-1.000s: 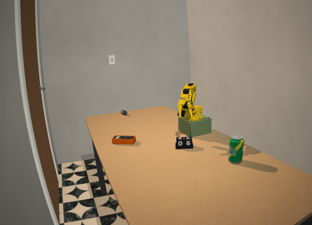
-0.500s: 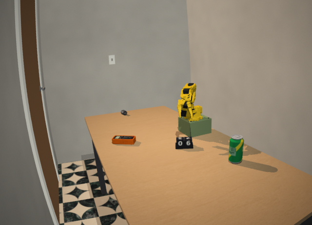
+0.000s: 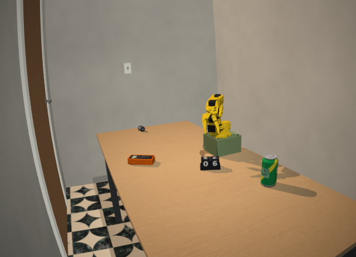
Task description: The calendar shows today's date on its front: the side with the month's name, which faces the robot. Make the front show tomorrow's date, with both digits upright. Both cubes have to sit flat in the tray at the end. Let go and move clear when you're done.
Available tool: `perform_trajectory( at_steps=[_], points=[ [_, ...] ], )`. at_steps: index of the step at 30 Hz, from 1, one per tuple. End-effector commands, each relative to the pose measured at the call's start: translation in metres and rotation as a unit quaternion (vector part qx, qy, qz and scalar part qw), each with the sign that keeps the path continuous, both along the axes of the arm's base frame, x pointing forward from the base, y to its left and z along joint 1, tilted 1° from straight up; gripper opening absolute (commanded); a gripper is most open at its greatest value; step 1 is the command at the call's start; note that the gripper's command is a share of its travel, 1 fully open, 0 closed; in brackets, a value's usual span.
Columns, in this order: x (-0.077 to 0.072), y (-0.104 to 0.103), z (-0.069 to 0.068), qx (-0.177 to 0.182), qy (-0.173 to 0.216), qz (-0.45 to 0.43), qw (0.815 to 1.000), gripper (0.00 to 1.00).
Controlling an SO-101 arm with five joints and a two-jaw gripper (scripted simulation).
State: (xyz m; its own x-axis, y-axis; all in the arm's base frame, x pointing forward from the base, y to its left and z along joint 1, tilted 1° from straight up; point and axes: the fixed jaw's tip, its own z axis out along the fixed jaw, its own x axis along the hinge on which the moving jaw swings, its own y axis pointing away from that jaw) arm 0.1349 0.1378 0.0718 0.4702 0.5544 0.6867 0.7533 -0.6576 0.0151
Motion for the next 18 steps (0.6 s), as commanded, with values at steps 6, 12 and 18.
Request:
perform_trajectory(
  at_steps=[6,12,18],
  points=[
    [0.0,0.0021,0.0032,0.044,0.065,-0.08,0.994,0.35],
    [0.001,0.0036,0.0055,0.082,0.115,-0.15,0.979,0.35],
    [0.0017,0.0048,0.007,0.109,0.15,-0.2,0.962,0.35]
  ],
)
